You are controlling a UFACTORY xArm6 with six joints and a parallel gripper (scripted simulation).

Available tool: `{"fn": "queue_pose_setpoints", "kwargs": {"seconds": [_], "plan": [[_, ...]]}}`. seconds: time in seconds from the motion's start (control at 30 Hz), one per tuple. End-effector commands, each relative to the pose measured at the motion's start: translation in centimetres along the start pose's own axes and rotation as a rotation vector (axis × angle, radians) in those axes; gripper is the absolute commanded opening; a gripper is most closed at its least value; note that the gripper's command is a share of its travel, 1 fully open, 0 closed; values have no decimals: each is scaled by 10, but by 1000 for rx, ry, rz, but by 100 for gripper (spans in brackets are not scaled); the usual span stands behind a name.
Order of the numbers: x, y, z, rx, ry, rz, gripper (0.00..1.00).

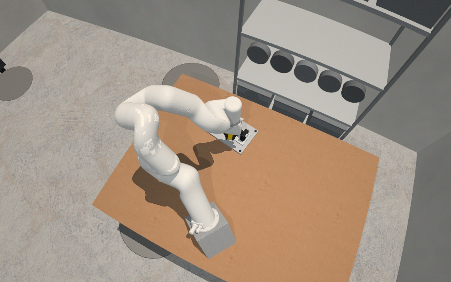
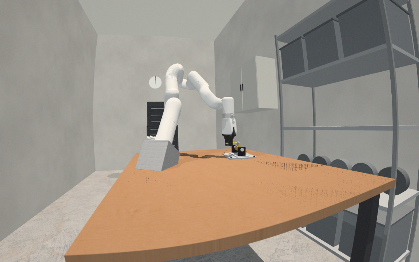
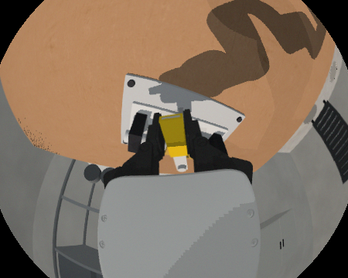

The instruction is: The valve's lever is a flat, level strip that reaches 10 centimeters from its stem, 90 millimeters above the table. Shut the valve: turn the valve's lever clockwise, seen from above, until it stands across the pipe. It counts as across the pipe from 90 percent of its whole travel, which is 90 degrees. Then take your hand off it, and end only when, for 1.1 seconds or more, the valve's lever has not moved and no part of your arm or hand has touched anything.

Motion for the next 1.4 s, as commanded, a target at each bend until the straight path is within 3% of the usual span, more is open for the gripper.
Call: {"fn": "queue_pose_setpoints", "kwargs": {"seconds": [0.0,1.37], "plan": [[1,5,-1,-34,0,-6,0],[1,23,-4,-263,0,-6,0]]}}
Point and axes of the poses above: the point where the finger pads meet when closed, its own x axis back along the fingers, its own y axis across the jaws, z = x × y, the point moved 9 cm from there along x, back along the fingers
